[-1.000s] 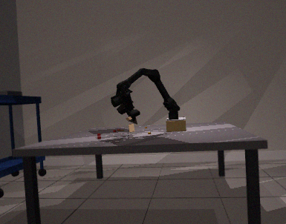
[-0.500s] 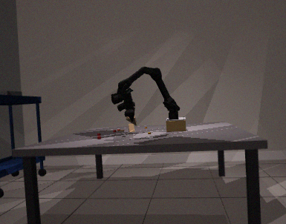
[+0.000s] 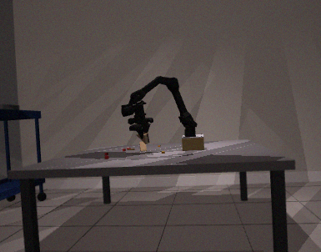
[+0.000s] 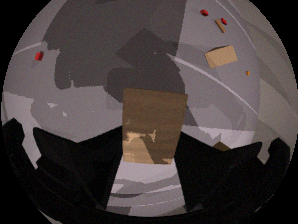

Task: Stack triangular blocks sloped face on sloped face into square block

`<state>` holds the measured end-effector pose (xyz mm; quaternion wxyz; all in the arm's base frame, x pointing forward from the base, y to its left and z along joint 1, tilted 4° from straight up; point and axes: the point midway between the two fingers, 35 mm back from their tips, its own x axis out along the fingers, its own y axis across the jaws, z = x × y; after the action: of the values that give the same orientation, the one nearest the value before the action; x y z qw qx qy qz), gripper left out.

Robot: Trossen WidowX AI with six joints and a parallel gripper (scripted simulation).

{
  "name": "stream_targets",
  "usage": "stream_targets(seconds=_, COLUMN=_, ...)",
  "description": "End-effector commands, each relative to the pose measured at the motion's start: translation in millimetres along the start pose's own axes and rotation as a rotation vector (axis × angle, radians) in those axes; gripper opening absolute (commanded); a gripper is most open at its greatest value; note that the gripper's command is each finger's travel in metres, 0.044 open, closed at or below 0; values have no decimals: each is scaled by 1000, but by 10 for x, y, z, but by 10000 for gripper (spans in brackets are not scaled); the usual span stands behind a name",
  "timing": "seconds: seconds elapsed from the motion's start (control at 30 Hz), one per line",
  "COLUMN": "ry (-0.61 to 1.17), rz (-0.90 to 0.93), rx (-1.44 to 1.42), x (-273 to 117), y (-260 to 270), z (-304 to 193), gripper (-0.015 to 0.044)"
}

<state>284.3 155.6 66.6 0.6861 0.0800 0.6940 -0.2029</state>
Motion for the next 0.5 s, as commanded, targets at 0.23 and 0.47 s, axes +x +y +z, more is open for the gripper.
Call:
stream_targets(seconds=0.23, ry=43, rz=105, rx=387, x=-28, y=-24, z=8, gripper=0)
stream_targets(seconds=0.47, ry=83, rz=161, rx=615, x=-47, y=-35, z=18, gripper=0)
